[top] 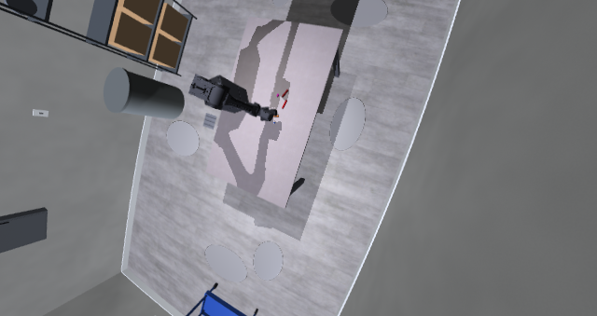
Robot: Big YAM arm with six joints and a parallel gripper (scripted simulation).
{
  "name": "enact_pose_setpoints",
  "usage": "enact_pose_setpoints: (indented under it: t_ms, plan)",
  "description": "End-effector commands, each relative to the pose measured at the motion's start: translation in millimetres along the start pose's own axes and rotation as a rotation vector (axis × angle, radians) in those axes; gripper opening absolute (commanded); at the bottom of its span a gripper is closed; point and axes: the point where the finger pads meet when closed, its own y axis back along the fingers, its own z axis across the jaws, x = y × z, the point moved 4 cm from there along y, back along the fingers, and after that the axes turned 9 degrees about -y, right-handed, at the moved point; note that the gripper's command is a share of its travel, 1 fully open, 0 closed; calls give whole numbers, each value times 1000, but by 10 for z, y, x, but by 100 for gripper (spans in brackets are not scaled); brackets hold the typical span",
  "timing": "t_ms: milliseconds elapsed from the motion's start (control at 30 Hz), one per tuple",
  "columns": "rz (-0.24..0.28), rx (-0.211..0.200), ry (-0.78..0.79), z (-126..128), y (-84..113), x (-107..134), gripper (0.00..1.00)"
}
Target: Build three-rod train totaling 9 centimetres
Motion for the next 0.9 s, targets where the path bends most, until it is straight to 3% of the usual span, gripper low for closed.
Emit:
enact_pose_setpoints:
  t_ms: [0,867]
  plan:
    - [-10,-1,-2,-37,-10,5,23]
    - [-2,-3,-3,-26,-15,70,23]
